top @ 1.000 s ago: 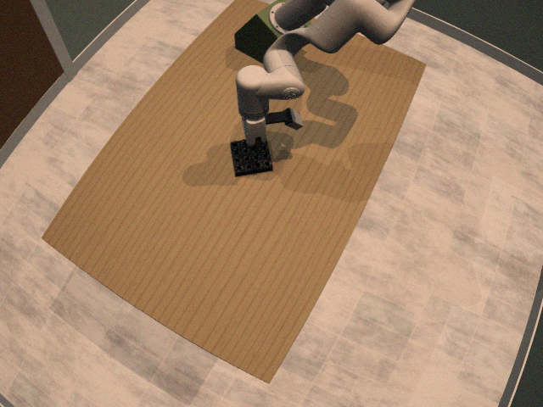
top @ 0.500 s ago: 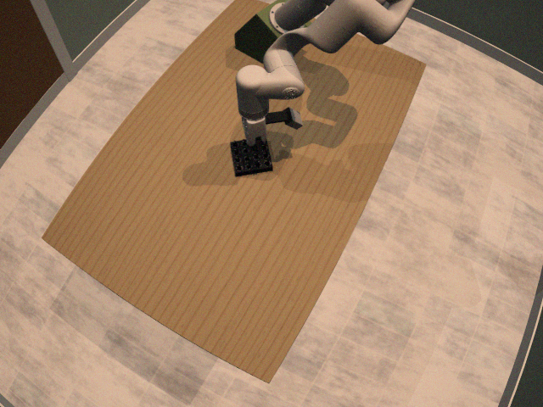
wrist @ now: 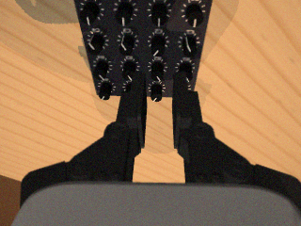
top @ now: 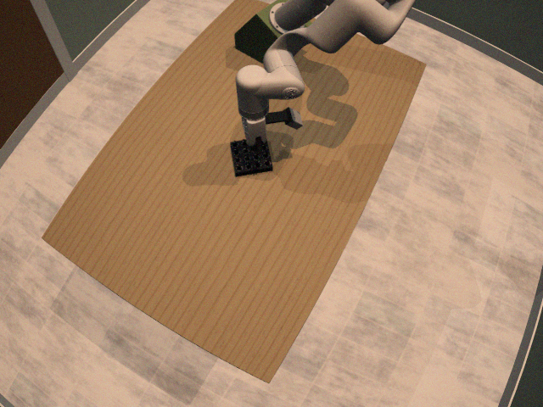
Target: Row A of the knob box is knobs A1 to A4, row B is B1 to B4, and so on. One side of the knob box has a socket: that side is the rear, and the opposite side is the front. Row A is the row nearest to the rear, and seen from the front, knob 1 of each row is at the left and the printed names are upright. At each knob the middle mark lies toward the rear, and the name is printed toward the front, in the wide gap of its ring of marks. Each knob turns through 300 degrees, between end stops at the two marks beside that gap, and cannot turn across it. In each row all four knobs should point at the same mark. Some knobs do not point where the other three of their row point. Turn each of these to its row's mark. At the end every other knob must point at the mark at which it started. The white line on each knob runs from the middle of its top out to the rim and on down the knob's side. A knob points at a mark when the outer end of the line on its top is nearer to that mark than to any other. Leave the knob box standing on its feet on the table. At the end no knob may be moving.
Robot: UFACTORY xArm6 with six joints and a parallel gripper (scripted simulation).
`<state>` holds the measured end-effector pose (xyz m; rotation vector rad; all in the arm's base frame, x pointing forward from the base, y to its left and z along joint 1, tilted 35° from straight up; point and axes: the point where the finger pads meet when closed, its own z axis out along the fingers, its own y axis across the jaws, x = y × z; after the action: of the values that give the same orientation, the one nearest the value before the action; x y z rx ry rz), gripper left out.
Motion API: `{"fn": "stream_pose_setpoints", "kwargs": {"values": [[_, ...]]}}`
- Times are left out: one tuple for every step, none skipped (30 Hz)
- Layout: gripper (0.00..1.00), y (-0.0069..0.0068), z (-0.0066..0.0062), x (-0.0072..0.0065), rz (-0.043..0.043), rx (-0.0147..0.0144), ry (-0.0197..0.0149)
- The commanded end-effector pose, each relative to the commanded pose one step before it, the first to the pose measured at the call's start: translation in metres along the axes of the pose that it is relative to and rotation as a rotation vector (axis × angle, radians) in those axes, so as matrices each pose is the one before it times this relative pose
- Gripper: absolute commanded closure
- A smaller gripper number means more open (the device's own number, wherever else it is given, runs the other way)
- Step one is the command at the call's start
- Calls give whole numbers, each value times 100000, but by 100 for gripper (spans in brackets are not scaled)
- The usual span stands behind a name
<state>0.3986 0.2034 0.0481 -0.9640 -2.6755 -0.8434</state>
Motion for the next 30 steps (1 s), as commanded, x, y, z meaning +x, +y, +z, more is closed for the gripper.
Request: {"fn": "stream_pose_setpoints", "kwargs": {"values": [[81,104,-89,-63,-68,-216,-194],[81,0,0,0,-1,0,0],[81,0,2,0,-2,0,0],[81,0,4,0,-5,-1,0],[81,0,7,0,-8,-2,1],[81,0,11,0,-13,-2,1],[81,0,15,0,-18,-3,1],[81,-1,20,0,-23,-4,2],[81,-1,26,0,-29,-5,2],[81,-1,32,0,-36,-7,3],[81,-1,38,0,-43,-8,3],[81,0,0,0,0,0,0],[81,0,0,0,0,0,0],[81,-2,44,0,-50,-9,3],[81,-2,50,0,-57,-10,4],[81,-2,57,0,-64,-11,4],[81,-3,63,-1,-71,-12,4],[81,-3,71,-1,-65,-10,4],[81,-3,83,-1,-26,-5,2],[81,-3,93,-1,0,-1,1],[81,-4,100,-1,0,0,0],[81,-5,107,-1,1,1,0],[81,-5,112,-1,1,1,0],[81,-4,117,-1,0,-1,2],[81,-5,123,-1,0,0,1],[81,-5,127,-1,1,1,0],[81,-5,131,-1,0,0,1],[81,-5,134,-1,0,-1,1],[81,0,0,0,0,0,0],[81,0,0,0,0,0,0]]}}
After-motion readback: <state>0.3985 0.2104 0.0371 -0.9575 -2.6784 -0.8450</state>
